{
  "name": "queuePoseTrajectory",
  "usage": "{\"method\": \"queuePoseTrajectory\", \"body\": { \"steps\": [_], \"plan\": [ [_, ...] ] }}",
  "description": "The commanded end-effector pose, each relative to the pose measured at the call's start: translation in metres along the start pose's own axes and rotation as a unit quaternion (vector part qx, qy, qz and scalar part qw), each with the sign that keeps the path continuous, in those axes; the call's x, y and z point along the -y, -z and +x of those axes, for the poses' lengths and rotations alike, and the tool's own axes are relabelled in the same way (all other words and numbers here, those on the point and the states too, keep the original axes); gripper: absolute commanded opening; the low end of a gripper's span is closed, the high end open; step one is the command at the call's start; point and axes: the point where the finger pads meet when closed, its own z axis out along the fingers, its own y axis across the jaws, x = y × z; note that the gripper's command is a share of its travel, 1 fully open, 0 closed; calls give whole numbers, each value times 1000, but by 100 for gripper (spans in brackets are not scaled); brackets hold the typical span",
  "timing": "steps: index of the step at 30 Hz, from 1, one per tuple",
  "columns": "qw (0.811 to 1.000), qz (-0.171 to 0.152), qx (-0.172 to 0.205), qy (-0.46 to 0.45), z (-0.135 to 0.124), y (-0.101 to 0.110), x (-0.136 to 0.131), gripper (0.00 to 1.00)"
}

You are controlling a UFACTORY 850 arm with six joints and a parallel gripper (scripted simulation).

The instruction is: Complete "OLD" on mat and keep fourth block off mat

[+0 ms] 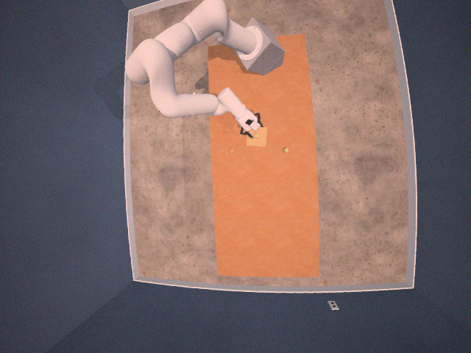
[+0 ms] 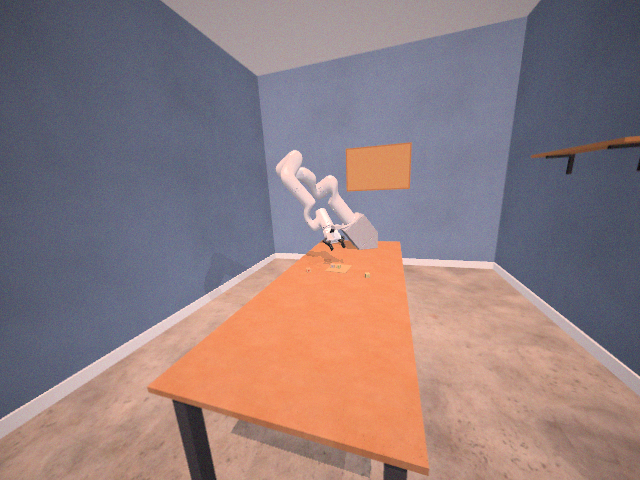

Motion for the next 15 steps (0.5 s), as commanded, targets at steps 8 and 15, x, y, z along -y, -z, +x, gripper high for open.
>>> {"method": "queuePoseTrajectory", "body": {
  "steps": [8, 15],
  "plan": [
    [1000, 0, 0, 0, -1, 2, -2, 100],
    [1000, -1, 1, 1, -18, 19, -25, 100]
  ]
}}
